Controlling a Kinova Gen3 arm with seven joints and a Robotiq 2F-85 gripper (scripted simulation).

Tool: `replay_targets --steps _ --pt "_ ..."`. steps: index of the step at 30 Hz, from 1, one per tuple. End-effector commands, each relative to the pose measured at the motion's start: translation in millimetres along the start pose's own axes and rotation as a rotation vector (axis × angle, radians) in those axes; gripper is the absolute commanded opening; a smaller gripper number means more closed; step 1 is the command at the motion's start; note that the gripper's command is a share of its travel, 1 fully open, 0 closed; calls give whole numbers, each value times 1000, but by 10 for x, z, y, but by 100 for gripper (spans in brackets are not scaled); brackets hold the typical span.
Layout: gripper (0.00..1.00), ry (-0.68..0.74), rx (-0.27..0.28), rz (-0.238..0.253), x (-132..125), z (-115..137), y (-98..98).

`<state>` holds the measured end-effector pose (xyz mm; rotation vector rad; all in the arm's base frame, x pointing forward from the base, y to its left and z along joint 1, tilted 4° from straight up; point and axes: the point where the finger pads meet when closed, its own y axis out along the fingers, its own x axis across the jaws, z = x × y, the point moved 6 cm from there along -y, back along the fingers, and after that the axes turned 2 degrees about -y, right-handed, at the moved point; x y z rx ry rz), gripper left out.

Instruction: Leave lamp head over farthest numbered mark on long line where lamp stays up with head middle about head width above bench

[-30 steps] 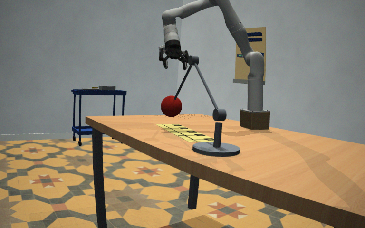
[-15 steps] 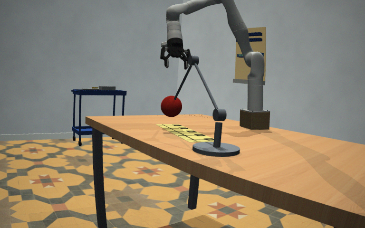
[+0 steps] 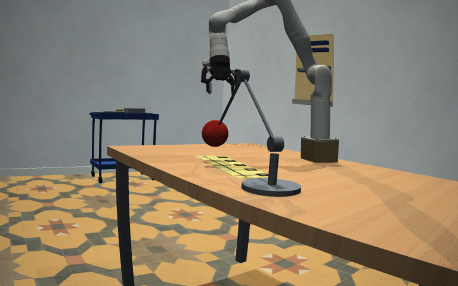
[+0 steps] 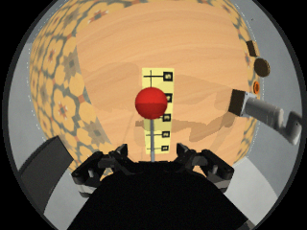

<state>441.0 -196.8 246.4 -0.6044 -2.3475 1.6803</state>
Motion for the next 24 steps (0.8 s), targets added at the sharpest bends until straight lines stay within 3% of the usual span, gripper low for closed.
replay_targets --steps 1,24 --pt "100 -7 -6 -3 2 -28 92" --pt "100 -1 12 7 -11 -2 554"
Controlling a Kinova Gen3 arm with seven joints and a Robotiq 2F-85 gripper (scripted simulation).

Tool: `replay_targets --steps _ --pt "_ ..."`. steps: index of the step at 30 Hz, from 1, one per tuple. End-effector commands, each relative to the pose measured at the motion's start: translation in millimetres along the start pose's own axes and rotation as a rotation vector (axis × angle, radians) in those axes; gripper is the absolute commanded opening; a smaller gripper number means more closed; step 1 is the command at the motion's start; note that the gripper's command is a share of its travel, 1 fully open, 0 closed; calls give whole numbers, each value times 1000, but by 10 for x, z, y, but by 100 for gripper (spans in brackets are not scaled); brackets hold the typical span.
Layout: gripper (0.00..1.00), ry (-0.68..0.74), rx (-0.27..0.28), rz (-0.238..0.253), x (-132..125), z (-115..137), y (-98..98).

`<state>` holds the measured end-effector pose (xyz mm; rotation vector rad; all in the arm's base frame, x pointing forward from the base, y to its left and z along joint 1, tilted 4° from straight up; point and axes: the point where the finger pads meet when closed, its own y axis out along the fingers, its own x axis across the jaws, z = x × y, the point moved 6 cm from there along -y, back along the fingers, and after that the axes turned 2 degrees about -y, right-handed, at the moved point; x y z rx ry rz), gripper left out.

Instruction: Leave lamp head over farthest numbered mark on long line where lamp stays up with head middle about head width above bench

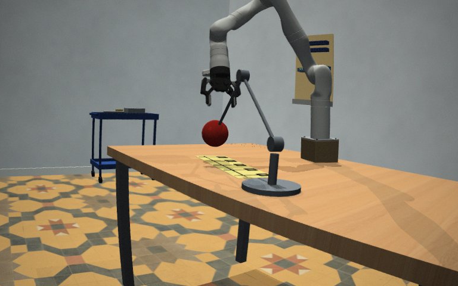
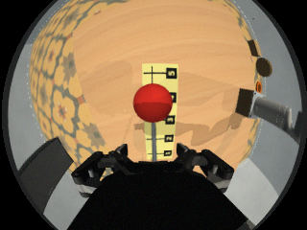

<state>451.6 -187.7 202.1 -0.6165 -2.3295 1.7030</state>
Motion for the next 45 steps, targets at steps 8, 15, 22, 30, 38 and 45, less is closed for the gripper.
replay_targets --steps 8,15,22,30,38,45 --pt "100 -3 0 -2 6 -25 247" --pt "100 -6 -6 -6 18 -56 299" --pt "100 -11 -13 -12 30 -93 361" --pt "100 -12 -15 -13 34 -103 379" --pt "100 -12 -15 -13 34 -103 379" --pt "0 -12 -14 -13 33 -100 376"
